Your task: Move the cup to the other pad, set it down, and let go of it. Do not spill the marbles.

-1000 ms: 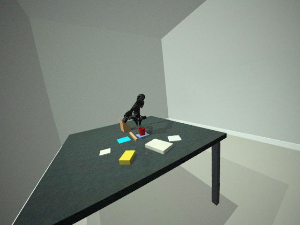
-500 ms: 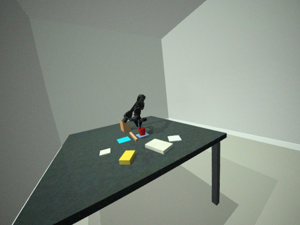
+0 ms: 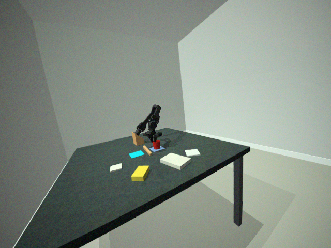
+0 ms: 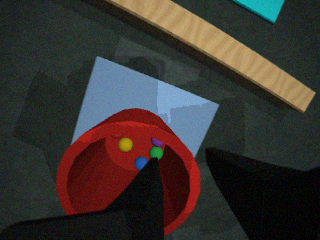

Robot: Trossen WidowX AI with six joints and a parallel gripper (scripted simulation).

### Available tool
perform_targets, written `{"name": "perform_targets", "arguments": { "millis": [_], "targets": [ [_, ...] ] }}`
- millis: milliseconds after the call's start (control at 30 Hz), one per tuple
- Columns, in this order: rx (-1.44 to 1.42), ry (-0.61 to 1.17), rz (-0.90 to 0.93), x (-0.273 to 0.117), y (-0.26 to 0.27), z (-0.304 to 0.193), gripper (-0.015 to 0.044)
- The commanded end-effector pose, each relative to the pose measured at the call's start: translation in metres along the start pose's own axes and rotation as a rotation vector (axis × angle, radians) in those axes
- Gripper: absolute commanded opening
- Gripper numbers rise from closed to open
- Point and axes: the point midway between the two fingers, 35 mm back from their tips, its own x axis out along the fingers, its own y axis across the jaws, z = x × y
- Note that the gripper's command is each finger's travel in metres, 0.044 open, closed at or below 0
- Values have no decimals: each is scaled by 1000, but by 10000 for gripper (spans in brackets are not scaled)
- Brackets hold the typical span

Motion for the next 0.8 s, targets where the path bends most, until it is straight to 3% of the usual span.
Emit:
{"name": "perform_targets", "arguments": {
  "millis": [0,333,400,767],
  "targets": [
    [4,3,3,6,0,-1,148],
    [4,5,4,18,-1,-2,148],
    [0,4,0,16,-1,-2,95],
    [0,4,0,16,-1,-2,22]
  ]
}}
